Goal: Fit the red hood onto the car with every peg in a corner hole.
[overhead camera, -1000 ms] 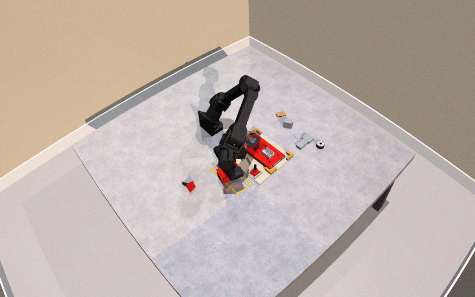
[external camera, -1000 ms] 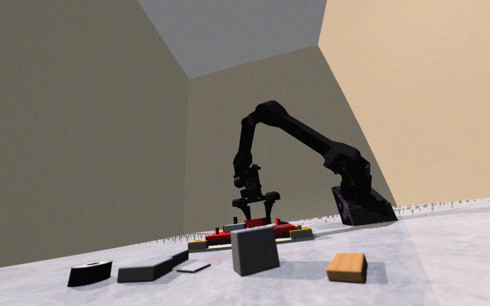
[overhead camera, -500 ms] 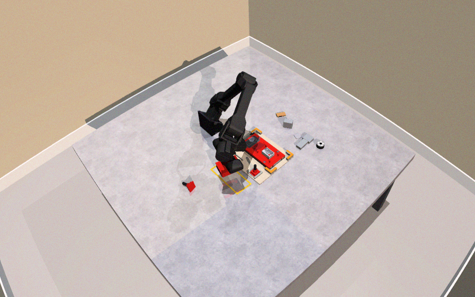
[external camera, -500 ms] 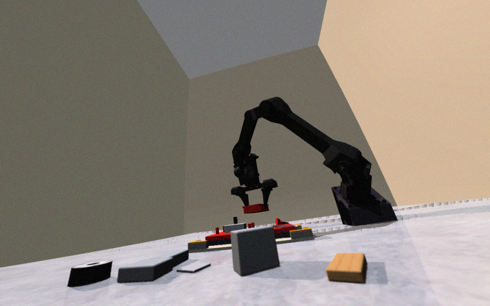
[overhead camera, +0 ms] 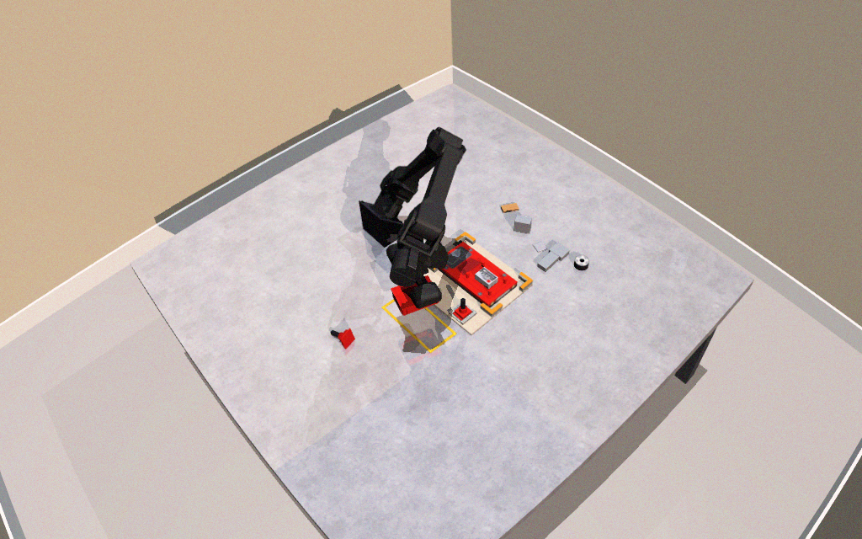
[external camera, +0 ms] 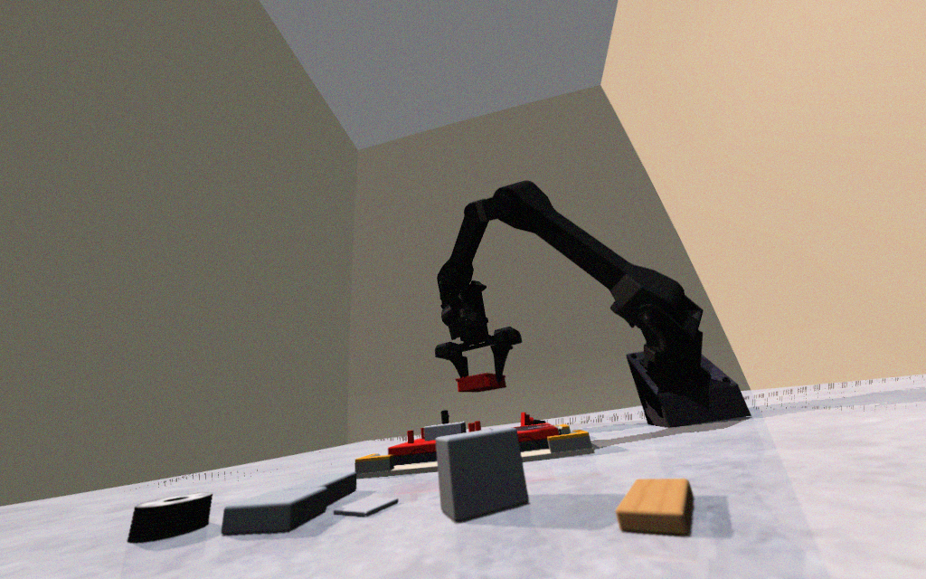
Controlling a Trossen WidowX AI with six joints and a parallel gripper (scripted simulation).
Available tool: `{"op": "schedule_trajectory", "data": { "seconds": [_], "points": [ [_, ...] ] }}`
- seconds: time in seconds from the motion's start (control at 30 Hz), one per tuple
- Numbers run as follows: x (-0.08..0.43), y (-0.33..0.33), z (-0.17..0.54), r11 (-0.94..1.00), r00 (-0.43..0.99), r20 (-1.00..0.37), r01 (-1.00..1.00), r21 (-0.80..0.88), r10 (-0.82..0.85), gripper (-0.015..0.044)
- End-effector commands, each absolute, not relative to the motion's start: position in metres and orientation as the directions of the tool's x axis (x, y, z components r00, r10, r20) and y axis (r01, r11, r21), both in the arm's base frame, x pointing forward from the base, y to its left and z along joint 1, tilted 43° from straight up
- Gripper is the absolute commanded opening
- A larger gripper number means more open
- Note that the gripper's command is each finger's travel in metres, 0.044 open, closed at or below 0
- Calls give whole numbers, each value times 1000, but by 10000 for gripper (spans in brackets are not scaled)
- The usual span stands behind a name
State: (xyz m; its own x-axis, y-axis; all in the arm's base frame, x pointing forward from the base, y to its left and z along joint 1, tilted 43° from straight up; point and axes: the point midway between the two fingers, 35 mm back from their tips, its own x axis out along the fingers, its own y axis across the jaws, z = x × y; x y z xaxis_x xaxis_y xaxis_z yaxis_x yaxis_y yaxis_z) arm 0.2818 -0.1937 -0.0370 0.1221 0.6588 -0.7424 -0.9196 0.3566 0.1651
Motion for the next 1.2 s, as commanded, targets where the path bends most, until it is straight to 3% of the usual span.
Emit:
{"op": "schedule_trajectory", "data": {
  "seconds": [0.0,1.17],
  "points": [
    [285,-188,-31,382,121,-743,-904,190,658,0],
    [323,-124,40,691,123,-750,-506,516,650,0]
  ]
}}
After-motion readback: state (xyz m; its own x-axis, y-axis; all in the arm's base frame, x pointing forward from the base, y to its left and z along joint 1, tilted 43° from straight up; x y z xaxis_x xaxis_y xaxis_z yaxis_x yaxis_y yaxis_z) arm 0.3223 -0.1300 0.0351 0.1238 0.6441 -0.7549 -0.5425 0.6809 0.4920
